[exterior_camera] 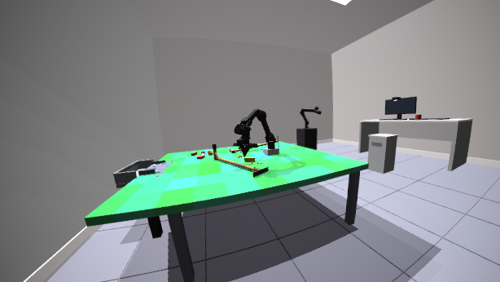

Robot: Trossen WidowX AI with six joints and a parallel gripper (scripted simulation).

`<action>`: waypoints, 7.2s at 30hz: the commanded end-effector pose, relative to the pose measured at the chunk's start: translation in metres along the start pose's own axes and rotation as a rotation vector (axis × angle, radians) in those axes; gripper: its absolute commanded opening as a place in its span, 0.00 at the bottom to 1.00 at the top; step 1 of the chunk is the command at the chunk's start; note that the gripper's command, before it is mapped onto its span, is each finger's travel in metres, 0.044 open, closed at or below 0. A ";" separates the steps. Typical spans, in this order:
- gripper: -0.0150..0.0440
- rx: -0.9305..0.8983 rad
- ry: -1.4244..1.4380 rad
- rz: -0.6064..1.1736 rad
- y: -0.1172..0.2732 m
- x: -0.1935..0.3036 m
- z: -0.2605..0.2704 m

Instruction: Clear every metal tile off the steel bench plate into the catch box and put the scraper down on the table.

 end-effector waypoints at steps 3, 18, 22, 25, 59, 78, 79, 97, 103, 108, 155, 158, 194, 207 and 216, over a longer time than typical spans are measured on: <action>0.25 0.002 0.006 0.006 -0.016 0.007 0.000; 0.25 0.002 0.006 0.007 -0.049 0.021 0.001; 0.25 0.002 0.006 0.007 -0.058 0.026 0.002; 0.25 0.002 0.006 0.007 -0.063 0.029 0.002; 0.25 0.002 0.006 0.011 -0.047 0.068 0.003; 0.25 0.002 0.006 0.013 -0.039 0.095 0.005; 0.25 0.002 0.006 0.013 -0.038 0.097 0.005; 0.25 0.001 0.006 0.015 -0.032 0.123 0.006; 0.25 0.001 0.006 0.015 -0.030 0.132 0.007; 0.25 0.001 0.007 0.016 -0.029 0.140 0.007; 0.25 0.001 0.007 0.022 -0.023 0.216 0.013; 0.25 0.001 0.007 0.022 -0.023 0.221 0.014; 0.25 0.001 0.007 0.022 -0.024 0.225 0.014; 0.25 0.007 0.000 -0.022 -0.010 0.209 0.012; 0.25 0.007 0.000 -0.023 0.020 0.198 0.011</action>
Point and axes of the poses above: the point midway between the two fingers, 35 mm back from their tips, its own y axis back along the fingers, its own z axis across the jaws, x = y × z, the point moved 4 cm from there along y, back along the fingers, and after that the axes turned 6 degrees about y, right-handed, at the moved point
